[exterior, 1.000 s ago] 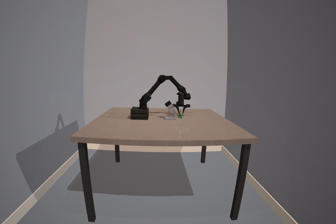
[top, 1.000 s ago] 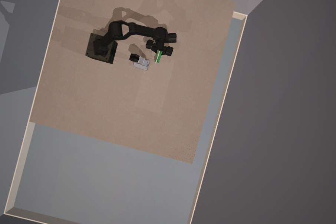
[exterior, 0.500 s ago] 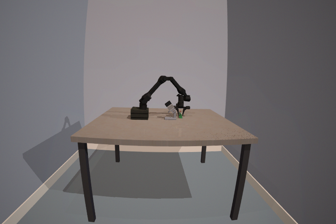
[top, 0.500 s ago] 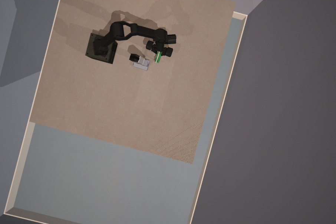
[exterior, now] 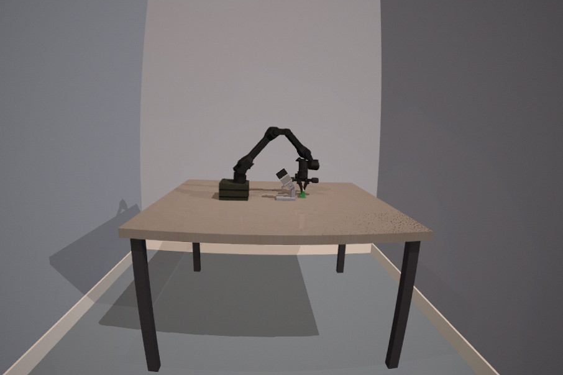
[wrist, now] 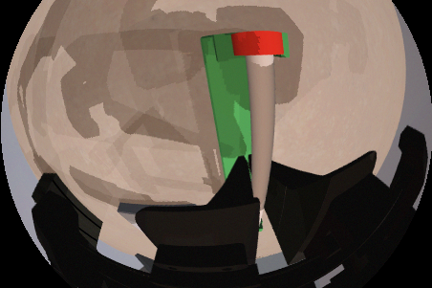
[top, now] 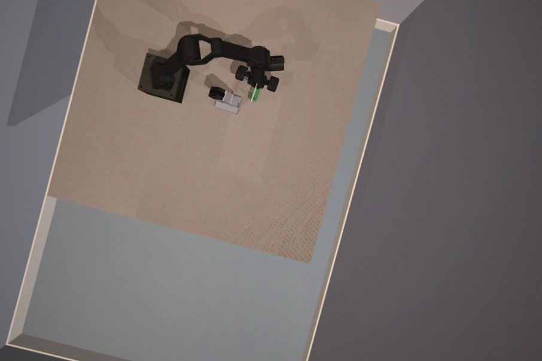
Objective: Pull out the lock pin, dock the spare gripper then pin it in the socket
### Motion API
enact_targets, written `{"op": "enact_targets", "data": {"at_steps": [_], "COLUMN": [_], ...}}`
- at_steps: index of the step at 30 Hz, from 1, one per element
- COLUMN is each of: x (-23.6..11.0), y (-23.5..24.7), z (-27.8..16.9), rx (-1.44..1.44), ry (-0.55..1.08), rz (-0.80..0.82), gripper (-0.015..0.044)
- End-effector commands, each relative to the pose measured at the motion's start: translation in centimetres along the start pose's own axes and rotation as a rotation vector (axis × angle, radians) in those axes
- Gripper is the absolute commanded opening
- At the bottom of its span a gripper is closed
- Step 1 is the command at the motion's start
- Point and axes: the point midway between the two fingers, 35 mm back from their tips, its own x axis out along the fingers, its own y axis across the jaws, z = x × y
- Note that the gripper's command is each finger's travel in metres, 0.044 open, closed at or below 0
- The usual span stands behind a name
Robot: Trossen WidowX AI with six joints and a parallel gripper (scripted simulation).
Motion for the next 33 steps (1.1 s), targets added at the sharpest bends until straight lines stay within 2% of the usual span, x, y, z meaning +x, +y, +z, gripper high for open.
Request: {"op": "enact_targets", "data": {"at_steps": [1, 18, 33], "x": [-0.1, -6.6, -6.2], "y": [0.0, 0.0, 0.1], "z": [-0.1, -1.8, -1.7], "rx": [-0.004, -0.004, -0.008], "ry": [0.003, 0.002, 0.004], "rz": [0.0, -0.001, 0.007], "gripper": [0.0, 0.0, 0.0007]}}
